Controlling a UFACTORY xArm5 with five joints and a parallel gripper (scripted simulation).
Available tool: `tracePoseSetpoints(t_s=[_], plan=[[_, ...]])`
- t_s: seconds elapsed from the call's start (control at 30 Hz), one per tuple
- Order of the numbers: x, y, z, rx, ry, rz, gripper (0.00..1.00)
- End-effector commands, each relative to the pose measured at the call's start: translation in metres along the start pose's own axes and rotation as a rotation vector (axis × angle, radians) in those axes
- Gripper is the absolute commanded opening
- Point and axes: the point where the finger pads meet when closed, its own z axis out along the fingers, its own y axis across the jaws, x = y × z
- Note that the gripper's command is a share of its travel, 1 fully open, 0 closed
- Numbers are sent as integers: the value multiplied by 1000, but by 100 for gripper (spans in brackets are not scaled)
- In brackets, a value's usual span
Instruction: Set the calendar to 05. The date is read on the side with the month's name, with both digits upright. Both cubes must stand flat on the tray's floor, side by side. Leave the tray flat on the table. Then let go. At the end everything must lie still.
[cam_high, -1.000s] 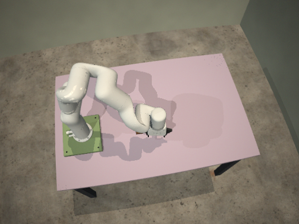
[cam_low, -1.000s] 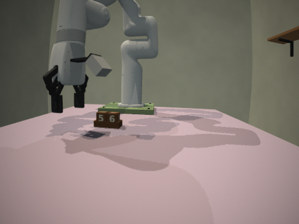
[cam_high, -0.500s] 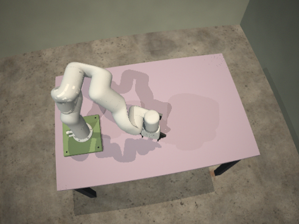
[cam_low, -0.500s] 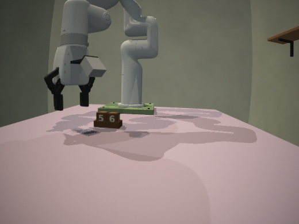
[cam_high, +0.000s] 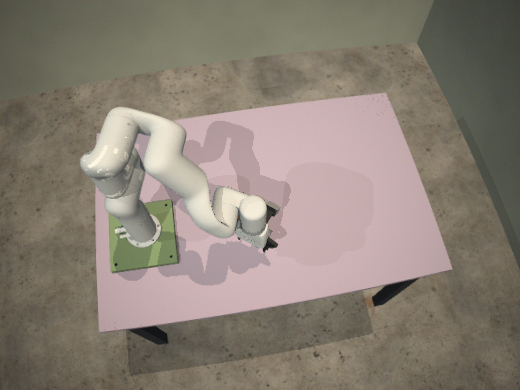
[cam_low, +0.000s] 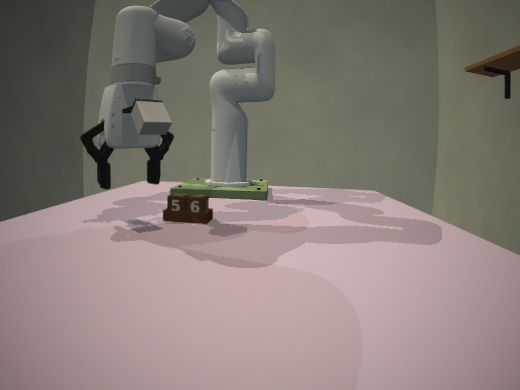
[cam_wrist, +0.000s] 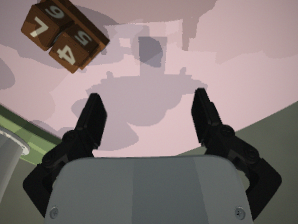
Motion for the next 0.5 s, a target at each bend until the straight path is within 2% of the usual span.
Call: tracePoseSetpoints(t_s=[0.0,0.2,0.3,0.47], plan=[[-4,-2,-2,-7,3,44,100],[-13,-8,-2,-8,4,232,100],[-25,-20,-2,-7,3,239,100],[-28,-22,-2,-7,4,298,100]])
